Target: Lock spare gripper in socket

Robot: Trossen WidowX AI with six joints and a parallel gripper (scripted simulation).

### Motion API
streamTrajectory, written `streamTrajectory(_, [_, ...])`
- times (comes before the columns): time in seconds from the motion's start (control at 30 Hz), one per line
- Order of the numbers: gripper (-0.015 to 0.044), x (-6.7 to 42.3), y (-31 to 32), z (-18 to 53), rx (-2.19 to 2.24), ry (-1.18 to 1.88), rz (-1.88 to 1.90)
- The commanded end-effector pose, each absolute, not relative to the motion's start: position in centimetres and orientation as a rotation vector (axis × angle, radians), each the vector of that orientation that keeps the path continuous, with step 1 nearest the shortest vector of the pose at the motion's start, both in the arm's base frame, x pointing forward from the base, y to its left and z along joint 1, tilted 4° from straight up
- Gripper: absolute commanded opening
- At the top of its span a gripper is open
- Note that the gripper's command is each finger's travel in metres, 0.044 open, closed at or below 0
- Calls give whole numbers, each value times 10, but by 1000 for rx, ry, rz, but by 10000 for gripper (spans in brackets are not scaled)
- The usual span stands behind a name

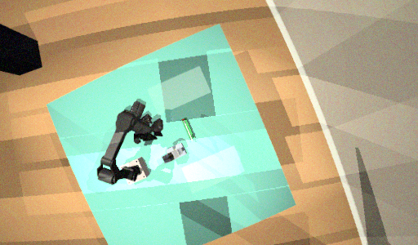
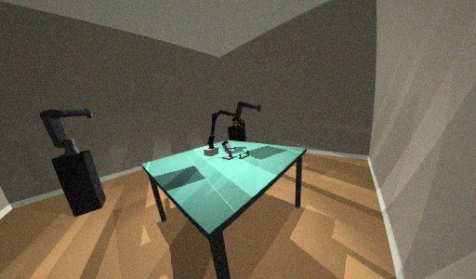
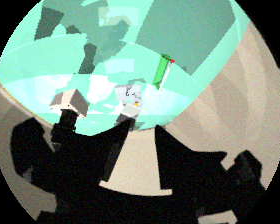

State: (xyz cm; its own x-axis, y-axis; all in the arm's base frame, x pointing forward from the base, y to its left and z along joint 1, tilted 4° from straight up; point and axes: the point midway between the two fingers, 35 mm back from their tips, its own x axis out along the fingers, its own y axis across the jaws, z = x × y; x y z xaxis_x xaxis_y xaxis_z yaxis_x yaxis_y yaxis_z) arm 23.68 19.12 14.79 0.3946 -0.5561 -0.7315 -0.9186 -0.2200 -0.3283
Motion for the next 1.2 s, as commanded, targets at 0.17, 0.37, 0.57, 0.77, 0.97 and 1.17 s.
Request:
streamTrajectory(0.17, [180,344,178,108,-1633,1401,940])
streamTrajectory(0.37, [180,384,168,91,-1554,1347,1139])
streamTrajectory(0.57, [180,384,169,90,-1552,1344,1143])
streamTrajectory(0.77, [180,386,169,65,-1552,1344,1143])
streamTrajectory(0.97, [180,383,168,29,-1552,1345,1143])
streamTrajectory(1.17, [180,381,168,14,-1552,1345,1144])
